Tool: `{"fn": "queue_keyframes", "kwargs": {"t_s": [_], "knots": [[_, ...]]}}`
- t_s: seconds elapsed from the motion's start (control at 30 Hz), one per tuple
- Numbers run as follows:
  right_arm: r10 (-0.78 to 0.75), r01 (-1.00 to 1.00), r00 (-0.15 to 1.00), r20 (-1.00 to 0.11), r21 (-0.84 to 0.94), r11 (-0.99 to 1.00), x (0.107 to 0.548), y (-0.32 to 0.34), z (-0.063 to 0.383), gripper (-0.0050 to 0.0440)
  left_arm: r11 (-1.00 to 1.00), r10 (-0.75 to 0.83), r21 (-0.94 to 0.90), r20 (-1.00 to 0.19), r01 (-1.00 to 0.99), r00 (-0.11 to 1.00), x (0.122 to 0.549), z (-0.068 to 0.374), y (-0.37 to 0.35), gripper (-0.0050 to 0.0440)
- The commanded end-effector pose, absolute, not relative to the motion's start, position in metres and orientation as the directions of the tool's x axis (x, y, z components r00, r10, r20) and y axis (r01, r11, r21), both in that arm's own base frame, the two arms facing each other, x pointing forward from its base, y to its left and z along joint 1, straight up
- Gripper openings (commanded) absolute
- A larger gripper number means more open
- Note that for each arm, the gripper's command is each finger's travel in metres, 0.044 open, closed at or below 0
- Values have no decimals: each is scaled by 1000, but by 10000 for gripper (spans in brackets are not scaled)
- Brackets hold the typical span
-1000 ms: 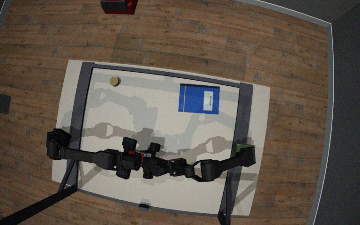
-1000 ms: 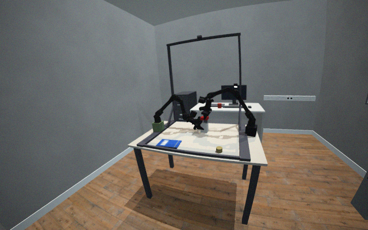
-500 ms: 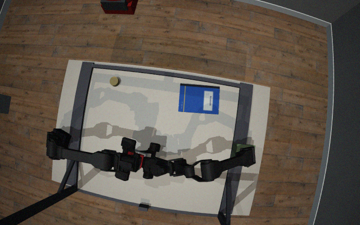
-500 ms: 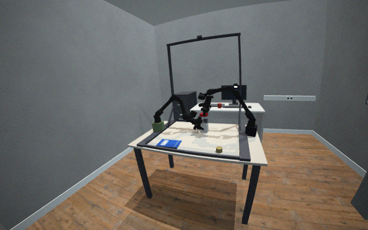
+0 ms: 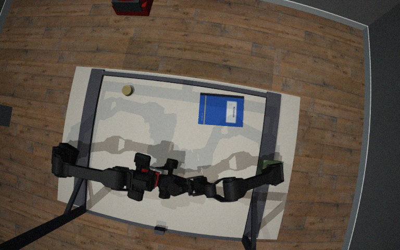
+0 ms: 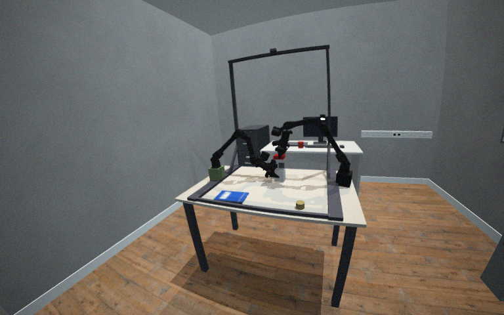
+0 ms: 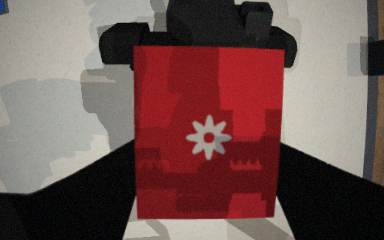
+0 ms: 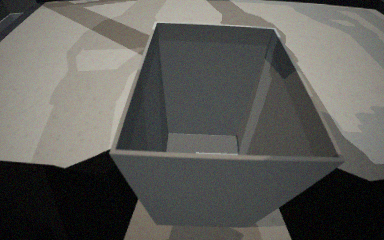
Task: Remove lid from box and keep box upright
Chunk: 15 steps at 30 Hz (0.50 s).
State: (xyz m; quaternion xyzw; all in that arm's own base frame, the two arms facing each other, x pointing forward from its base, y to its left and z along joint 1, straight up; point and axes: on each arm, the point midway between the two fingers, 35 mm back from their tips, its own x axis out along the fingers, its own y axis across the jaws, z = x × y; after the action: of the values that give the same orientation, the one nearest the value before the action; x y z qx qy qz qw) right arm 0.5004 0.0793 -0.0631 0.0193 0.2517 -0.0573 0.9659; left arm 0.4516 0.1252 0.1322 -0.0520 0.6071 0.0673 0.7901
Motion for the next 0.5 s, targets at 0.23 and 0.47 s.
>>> {"fn": "queue_keyframes", "kwargs": {"t_s": [0.23,0.47], "knots": [[-98,119,877,-470,15,993,494,83,-47,431,985,47,3,-965,-170,256,464,75,55,-50],[-98,120,876,-473,16,993,444,89,-21,440,985,47,3,-965,-170,257,474,38,2,-50]]}}
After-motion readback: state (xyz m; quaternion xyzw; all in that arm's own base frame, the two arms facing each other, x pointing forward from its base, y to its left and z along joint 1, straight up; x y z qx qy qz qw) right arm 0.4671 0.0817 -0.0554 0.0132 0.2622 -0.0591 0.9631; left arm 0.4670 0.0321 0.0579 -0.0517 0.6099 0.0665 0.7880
